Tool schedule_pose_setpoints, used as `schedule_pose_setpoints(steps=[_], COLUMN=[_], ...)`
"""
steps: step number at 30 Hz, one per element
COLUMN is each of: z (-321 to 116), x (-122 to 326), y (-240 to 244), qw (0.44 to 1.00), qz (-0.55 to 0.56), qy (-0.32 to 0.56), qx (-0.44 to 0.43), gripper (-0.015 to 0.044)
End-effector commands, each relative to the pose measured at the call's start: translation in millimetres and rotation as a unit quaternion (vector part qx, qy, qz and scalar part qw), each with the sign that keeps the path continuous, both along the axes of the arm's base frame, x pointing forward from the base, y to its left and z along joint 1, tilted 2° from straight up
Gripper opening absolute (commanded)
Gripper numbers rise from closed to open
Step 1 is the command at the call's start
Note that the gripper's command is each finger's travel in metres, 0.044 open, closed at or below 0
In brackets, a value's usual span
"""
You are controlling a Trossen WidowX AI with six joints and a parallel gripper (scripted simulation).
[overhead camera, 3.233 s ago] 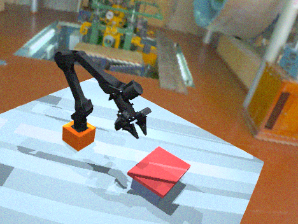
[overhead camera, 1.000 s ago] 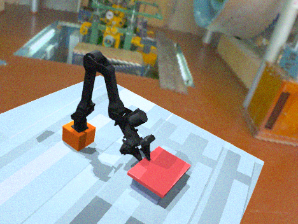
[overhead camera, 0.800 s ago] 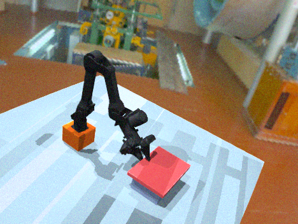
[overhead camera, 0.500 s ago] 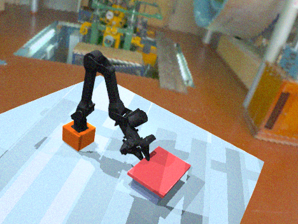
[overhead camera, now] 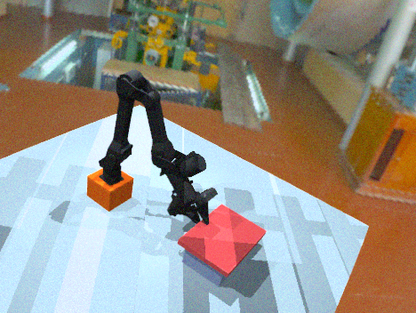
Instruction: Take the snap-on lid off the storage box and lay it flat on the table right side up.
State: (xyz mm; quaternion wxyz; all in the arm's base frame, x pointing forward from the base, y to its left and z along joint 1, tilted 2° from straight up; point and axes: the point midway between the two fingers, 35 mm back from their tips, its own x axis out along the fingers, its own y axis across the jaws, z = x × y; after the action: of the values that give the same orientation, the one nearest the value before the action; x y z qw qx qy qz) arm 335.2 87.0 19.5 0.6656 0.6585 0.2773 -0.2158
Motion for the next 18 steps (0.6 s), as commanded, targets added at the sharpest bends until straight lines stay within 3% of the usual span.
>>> schedule_pose_setpoints(steps=[1,18], z=[1.2,4.6], x=[0.0,-0.9], y=[-0.1,-0.4], qw=[1.000,1.000], qz=[0.000,0.000], qy=[0.000,0.000], qx=[0.000,0.000], gripper=[0.0000,0.0000])
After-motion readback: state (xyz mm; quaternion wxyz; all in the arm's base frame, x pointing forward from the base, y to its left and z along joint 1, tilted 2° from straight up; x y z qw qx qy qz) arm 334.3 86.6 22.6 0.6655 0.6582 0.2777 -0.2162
